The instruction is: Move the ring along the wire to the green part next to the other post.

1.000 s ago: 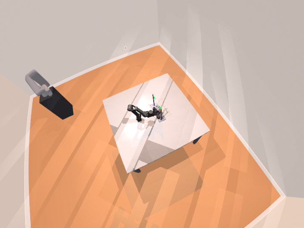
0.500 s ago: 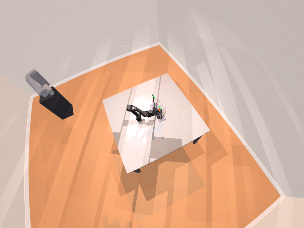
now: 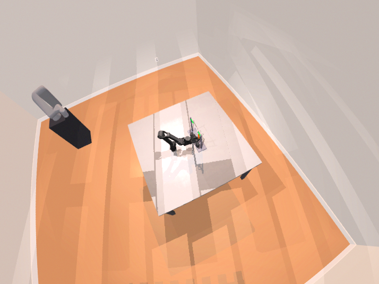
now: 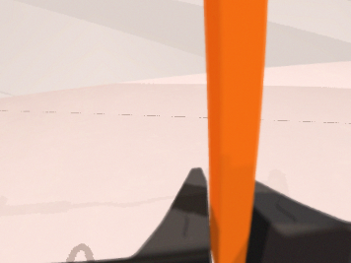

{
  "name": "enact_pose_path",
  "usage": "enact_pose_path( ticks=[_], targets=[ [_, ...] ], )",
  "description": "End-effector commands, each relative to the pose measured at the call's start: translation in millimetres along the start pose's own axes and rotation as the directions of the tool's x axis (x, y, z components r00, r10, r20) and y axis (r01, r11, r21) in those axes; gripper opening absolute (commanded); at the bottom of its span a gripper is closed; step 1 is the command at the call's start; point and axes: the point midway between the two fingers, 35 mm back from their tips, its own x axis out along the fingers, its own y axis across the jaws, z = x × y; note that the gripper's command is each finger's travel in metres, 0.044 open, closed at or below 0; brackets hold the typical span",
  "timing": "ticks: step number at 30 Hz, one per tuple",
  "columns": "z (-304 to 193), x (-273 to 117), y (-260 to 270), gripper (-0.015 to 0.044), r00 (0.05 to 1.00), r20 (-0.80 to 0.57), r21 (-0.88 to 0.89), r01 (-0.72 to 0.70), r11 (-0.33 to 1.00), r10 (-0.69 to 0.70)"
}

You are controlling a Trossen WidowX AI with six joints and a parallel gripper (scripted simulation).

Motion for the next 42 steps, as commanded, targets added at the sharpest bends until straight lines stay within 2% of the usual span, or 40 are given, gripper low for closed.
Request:
enact_pose_path(
  ticks=[1,14,27,42],
  targets=[
    [-0.1,-0.3,3.3,-0.015,1.0,-0.002,0.007,0.003,1.0,-0.003],
    [0.0,-1.6,14.8,-0.015,1.0,-0.015,0.008,0.002,1.0,-0.001],
    [-0.8,-23.2,27.3,-0.015,0.984,-0.177,0.004,-0.007,1.0,0.007],
    [-0.7,-23.6,39.4,-0.015,0.983,-0.179,-0.017,-0.046,0.999,0.042]
  ],
)
